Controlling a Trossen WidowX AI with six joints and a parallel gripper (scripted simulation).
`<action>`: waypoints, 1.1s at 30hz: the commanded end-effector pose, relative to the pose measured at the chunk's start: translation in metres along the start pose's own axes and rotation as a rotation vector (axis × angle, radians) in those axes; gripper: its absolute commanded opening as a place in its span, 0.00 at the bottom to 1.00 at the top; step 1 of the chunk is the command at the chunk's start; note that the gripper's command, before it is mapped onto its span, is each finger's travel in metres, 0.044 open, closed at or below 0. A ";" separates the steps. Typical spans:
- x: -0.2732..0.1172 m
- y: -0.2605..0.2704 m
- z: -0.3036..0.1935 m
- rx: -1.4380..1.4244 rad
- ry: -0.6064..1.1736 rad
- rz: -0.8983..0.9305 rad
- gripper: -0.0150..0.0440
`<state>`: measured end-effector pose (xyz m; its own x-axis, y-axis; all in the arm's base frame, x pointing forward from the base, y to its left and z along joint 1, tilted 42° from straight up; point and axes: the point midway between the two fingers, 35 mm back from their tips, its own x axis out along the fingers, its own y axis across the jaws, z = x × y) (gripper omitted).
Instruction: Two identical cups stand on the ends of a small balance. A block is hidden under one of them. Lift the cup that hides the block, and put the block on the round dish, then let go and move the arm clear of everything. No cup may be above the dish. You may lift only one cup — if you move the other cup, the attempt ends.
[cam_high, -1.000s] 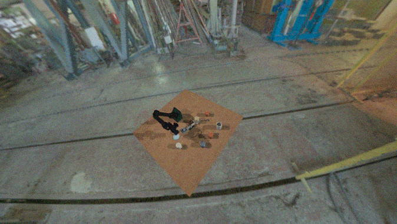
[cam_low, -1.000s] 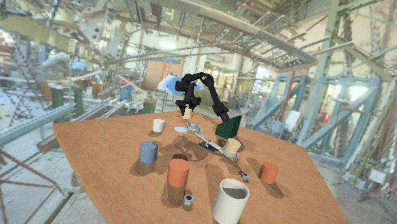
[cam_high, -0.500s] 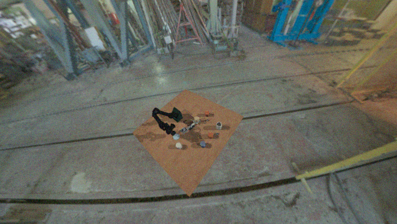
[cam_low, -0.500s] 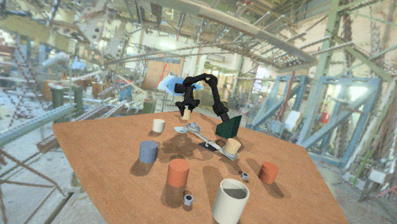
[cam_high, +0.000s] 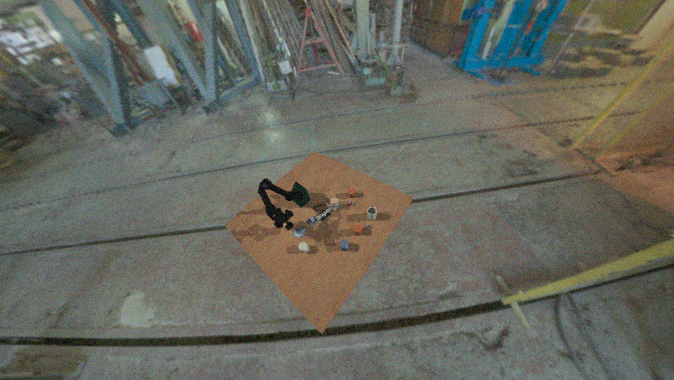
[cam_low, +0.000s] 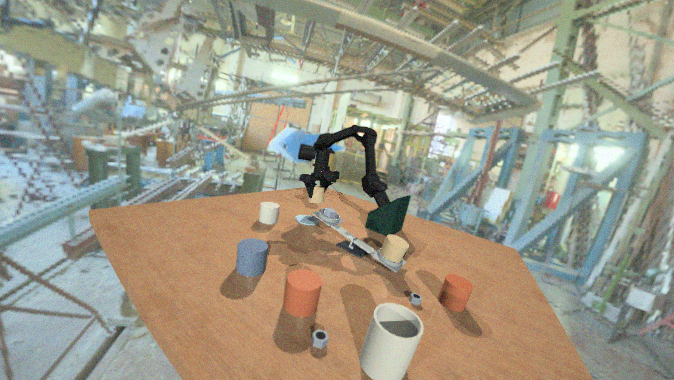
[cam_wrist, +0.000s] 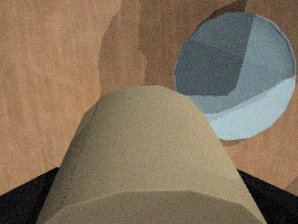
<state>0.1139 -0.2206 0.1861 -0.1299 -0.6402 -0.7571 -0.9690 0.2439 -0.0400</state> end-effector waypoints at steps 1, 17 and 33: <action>0.003 0.011 -0.006 -0.005 0.015 -0.002 0.25; 0.037 0.021 -0.012 -0.008 0.033 0.002 0.25; 0.057 0.021 -0.013 -0.009 0.034 0.003 0.25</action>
<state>0.0841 -0.2582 0.1561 -0.1415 -0.6683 -0.7303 -0.9695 0.2428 -0.0344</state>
